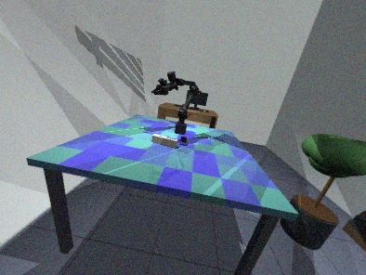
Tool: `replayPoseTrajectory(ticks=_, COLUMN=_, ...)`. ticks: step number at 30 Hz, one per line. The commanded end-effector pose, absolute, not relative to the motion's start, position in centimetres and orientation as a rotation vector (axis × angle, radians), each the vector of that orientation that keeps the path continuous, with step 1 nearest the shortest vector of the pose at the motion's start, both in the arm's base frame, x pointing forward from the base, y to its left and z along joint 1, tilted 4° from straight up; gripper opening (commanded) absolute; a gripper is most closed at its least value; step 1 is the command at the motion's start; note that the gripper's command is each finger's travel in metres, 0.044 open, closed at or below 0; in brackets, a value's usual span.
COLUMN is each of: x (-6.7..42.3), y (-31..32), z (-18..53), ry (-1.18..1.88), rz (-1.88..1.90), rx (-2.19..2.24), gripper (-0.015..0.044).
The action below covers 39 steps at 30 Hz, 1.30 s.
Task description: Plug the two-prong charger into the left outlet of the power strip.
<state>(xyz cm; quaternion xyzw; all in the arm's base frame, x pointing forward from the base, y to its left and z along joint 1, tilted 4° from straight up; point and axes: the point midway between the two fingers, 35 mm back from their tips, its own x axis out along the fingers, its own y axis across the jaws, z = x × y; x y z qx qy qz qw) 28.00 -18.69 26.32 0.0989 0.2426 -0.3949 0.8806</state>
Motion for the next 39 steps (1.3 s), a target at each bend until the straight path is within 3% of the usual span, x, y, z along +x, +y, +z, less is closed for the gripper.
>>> replayPoseTrajectory(ticks=1, x=29.0, y=-17.2, z=24.3, ry=0.598, rz=-0.742, rx=0.141, gripper=0.044)
replayPoseTrajectory(ticks=20, x=32.1, y=-8.7, z=16.7, ry=0.928, rz=-0.278, rx=-0.233, gripper=0.044)
replayPoseTrajectory(ticks=39, x=31.0, y=0.2, z=9.7, ry=1.134, rz=0.253, rx=-0.628, gripper=0.044)
